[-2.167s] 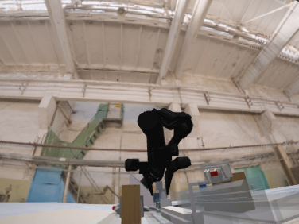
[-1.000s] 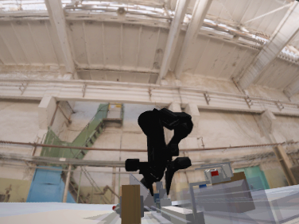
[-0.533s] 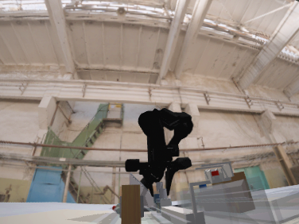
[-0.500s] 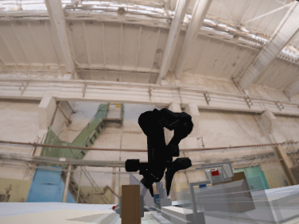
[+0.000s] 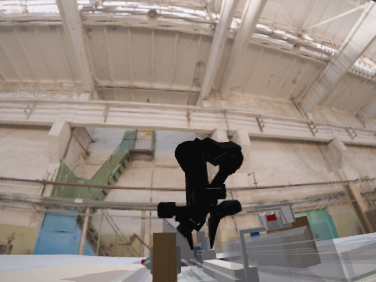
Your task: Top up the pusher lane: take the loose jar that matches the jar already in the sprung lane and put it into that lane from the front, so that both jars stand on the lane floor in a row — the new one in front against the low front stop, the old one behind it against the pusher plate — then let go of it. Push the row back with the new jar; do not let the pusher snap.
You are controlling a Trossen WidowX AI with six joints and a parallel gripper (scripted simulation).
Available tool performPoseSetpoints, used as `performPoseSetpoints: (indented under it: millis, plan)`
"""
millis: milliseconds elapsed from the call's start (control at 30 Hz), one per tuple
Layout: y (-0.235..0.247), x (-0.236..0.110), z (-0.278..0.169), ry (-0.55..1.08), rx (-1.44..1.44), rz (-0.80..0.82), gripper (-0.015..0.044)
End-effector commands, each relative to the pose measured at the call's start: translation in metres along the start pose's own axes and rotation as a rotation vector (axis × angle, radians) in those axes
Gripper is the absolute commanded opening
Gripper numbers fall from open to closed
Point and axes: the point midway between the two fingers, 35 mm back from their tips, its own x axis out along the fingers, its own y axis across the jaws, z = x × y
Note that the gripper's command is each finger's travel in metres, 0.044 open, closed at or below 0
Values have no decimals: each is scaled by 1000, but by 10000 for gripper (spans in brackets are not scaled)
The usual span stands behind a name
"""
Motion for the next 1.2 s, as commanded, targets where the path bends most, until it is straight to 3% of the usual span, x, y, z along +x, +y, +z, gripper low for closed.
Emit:
performPoseSetpoints:
  millis: [0,1167]
  plan:
    - [1,2,3,-13,-5,7,0]
    - [1,14,1,-13,-5,8,0]
